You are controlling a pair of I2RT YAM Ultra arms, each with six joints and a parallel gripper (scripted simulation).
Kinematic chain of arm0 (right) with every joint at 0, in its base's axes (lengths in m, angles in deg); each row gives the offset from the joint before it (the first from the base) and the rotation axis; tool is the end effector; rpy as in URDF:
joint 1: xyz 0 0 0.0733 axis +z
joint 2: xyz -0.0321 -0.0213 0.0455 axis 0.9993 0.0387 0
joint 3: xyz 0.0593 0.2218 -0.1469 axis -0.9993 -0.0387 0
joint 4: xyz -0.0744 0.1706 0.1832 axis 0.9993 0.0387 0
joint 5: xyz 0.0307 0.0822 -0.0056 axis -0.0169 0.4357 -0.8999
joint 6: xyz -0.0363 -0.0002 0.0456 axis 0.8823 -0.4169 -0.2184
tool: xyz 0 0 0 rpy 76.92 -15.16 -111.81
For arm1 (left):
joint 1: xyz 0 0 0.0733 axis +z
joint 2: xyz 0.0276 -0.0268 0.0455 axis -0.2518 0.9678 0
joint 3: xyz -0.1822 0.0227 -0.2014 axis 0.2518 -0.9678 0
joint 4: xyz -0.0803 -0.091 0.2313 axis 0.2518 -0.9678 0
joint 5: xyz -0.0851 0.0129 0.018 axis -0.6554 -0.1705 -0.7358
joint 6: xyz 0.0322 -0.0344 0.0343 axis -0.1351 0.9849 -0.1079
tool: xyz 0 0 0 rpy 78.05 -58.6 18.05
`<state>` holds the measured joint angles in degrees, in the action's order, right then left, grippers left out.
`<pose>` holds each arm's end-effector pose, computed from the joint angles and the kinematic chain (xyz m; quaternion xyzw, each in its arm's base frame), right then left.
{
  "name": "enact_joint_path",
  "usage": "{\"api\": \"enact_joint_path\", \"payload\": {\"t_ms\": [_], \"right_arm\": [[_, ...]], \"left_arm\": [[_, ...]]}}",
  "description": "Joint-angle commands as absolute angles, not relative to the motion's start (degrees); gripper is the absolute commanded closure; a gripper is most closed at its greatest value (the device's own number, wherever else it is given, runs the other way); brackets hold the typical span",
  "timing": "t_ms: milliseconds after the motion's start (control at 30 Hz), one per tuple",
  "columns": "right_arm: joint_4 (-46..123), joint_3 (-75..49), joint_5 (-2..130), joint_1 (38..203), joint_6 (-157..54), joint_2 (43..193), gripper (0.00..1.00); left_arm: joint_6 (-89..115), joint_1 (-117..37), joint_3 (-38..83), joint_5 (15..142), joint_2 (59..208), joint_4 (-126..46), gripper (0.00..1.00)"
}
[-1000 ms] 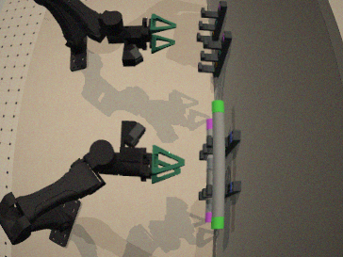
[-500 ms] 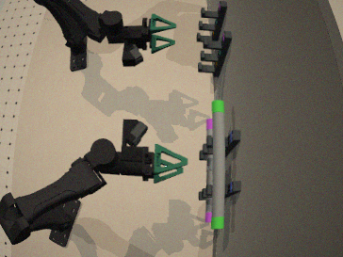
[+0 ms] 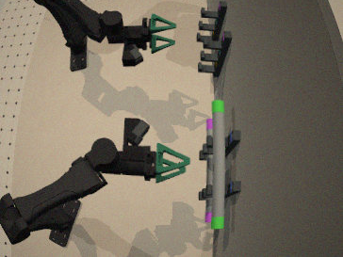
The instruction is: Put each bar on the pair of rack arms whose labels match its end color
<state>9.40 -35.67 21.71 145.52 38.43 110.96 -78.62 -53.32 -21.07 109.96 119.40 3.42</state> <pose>0.1866 0.2489 0.3150 -0.5894 0.4068 -0.4093 0.5653 0.2163 -0.1461 0.2524 0.5383 0.4558 0.4569 0.5419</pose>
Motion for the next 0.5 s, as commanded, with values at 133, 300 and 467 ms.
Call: {"api": "enact_joint_path", "payload": {"t_ms": [133, 300, 467], "right_arm": [[10.57, -32.65, 22.63, 144.55, 38.34, 110.87, 0.00], [11.13, -31.80, 22.94, 144.25, 38.34, 111.17, 0.00], [11.46, -31.29, 23.12, 144.07, 38.33, 111.35, 0.00]], "left_arm": [[-78.58, -53.83, -21.65, 110.30, 119.76, 4.03, 0.00], [-78.58, -53.83, -21.65, 110.30, 119.76, 4.03, 0.00], [-78.58, -53.83, -21.65, 110.30, 119.76, 4.03, 0.00]]}}
